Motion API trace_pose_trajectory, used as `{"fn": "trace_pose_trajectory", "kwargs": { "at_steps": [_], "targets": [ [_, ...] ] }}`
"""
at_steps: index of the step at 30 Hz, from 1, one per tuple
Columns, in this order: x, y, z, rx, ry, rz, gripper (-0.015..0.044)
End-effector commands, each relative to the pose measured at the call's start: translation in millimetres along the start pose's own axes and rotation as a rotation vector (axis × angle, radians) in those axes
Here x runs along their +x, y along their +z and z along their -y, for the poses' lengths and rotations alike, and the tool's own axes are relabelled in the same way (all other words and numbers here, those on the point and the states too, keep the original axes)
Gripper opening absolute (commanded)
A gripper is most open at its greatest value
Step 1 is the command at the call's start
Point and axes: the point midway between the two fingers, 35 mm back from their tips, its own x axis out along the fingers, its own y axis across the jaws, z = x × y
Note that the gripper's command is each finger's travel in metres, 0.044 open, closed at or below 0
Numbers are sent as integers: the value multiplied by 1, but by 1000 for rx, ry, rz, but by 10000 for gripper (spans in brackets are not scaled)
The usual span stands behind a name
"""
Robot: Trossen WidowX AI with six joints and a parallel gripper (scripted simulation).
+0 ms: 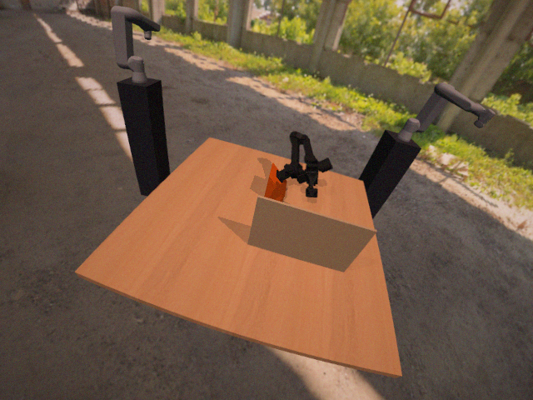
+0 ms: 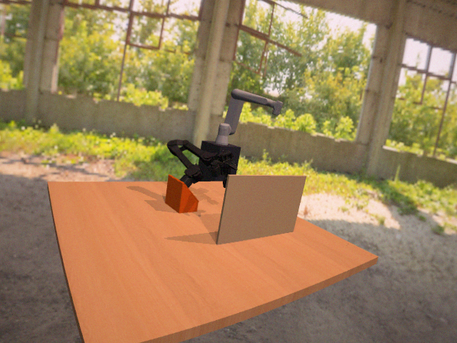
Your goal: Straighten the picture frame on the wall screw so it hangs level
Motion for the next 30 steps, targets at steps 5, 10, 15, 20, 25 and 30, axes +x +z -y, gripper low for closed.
{"fn": "trace_pose_trajectory", "kwargs": {
  "at_steps": [5, 10, 15, 20, 25, 30],
  "targets": [
    [0, 0, 1, 5, -2, -2, 260],
    [0, 0, 1, 5, -2, -2, 260],
    [0, 0, 1, 5, -2, -2, 260],
    [8, -2, 3, 1, 0, -1, 260],
    [33, -4, 14, 3, 0, -2, 260],
    [55, 0, 28, 5, -1, -3, 260]
  ]
}}
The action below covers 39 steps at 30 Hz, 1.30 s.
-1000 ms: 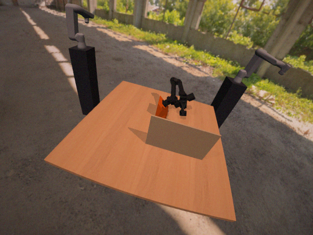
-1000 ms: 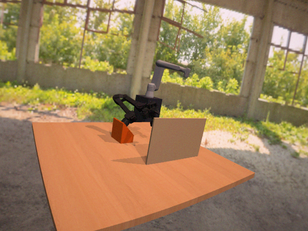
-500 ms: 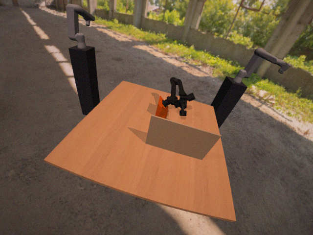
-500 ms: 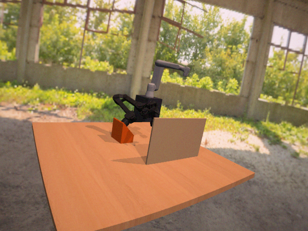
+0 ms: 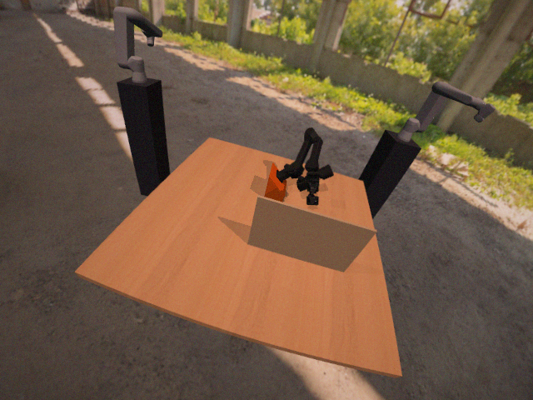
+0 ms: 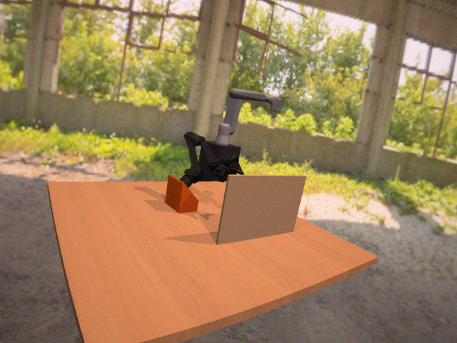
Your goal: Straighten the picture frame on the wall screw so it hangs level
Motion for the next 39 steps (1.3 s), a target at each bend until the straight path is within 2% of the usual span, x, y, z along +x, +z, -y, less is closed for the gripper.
{"fn": "trace_pose_trajectory", "kwargs": {
  "at_steps": [1, 5, 19, 30, 39],
  "targets": [
    [16, 9, 13, -2, -7, 7, 260],
    [28, 16, 23, -1, -8, 6, 260],
    [32, 16, 23, -1, -8, 6, 260],
    [107, 16, 23, -1, -6, 3, 260],
    [108, 17, 23, -2, -6, 3, 260]
  ]
}}
